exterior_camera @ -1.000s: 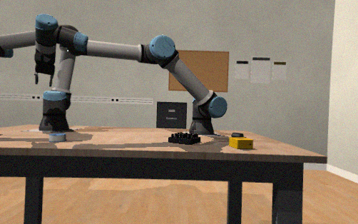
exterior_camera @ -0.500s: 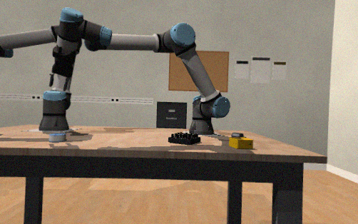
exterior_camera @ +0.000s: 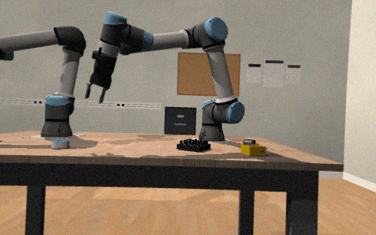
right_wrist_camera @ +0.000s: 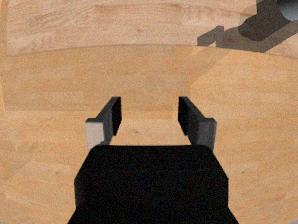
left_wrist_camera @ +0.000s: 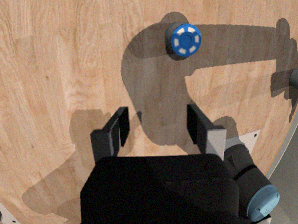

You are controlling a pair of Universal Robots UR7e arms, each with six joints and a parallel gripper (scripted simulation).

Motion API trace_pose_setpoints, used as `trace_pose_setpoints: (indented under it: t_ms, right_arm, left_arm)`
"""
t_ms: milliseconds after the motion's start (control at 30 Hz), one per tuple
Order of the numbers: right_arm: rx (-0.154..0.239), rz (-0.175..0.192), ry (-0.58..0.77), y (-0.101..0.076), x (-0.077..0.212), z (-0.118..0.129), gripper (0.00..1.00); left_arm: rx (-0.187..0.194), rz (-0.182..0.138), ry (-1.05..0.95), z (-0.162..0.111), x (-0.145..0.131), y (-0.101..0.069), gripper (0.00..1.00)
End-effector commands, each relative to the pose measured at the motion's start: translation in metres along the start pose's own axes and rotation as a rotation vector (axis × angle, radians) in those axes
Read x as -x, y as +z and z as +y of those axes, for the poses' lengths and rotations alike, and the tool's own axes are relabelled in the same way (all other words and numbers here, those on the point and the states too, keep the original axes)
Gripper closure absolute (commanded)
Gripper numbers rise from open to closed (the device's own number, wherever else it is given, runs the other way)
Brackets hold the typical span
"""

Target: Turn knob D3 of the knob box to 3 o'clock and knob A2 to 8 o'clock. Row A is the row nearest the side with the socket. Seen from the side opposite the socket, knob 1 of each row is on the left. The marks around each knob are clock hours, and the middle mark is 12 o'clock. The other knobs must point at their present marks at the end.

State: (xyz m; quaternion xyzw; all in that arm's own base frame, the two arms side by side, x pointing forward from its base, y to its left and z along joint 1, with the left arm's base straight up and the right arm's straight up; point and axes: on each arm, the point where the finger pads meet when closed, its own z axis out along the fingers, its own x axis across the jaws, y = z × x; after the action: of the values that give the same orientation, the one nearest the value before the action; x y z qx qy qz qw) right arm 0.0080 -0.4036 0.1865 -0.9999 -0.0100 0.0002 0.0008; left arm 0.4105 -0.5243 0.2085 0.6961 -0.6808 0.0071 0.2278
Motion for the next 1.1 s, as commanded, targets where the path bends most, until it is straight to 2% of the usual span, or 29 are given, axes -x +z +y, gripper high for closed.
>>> trace_pose_setpoints:
  t_ms: [0,233,500,567,833,1067]
  right_arm:
    - [0.002,0.0,0.0,0.0,0.0,0.0,0.0]
    - [0.002,0.0,0.0,0.0,0.0,0.0,0.0]
    - [0.002,0.0,0.0,0.0,0.0,0.0,0.0]
    - [0.002,0.0,0.0,0.0,0.0,0.0,0.0]
    - [0.002,0.0,0.0,0.0,0.0,0.0,0.0]
    - [0.002,0.0,0.0,0.0,0.0,0.0,0.0]
  left_arm:
    - [-0.042,-0.004,0.045,-0.005,0.033,-0.007,0.0]
    - [-0.123,-0.08,0.155,-0.016,0.127,-0.018,0.0]
    - [-0.184,-0.175,0.265,-0.016,0.227,-0.023,0.0]
    - [-0.184,-0.175,0.265,-0.016,0.227,-0.023,0.0]
    - [-0.217,-0.264,0.354,-0.008,0.31,-0.022,0.0]
    - [-0.229,-0.327,0.411,0.002,0.364,-0.018,0.0]
